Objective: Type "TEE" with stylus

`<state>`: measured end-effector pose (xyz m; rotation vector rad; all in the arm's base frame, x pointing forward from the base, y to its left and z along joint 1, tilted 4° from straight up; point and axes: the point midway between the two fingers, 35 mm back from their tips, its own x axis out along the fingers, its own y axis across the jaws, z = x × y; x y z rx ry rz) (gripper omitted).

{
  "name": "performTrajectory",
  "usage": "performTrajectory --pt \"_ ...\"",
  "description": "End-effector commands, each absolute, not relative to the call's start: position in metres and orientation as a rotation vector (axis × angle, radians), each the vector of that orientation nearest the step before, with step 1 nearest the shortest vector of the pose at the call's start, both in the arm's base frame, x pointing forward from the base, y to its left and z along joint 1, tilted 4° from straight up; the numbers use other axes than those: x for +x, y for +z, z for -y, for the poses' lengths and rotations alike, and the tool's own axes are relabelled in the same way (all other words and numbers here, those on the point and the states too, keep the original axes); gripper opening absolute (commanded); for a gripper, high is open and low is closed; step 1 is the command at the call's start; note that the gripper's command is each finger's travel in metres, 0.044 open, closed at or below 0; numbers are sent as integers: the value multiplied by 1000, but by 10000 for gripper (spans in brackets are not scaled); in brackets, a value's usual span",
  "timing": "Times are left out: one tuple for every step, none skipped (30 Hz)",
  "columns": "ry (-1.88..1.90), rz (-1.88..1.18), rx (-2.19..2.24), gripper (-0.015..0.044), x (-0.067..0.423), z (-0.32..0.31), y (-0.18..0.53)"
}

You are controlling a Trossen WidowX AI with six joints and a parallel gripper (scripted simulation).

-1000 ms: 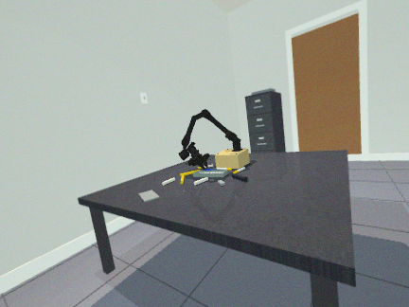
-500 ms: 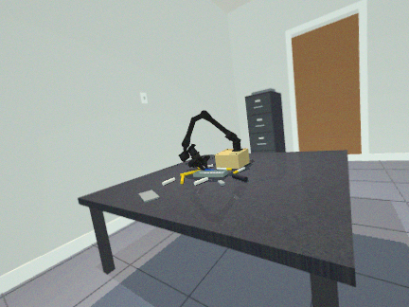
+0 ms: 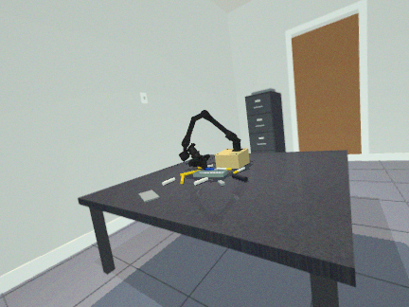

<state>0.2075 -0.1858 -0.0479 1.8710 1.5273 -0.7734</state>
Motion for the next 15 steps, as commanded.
performTrajectory --pt "-773 -1521 1864 0 207 188 -28" --pt "-773 -1521 1864 0 206 188 -22" --pt "-772 -1521 1865 0 206 187 -15" --pt "-772 -1521 1865 0 205 187 -11" --pt "-772 -1521 1865 0 205 187 -8" --pt "-772 -1521 1865 0 204 187 -6" --pt "-772 -1521 1865 0 204 187 -5" --pt "-772 -1521 1865 0 204 187 -5" --pt "-772 -1521 1865 0 204 187 -5" --pt "-772 -1521 1865 0 204 187 -5" --pt "-771 -1520 1860 0 206 187 -8" --pt "-762 -1533 1833 0 206 185 -9" --pt "-748 -1554 1787 0 206 183 -10" --pt "-731 -1580 1731 0 207 181 -11" --pt "-712 -1604 1674 0 207 178 -12"
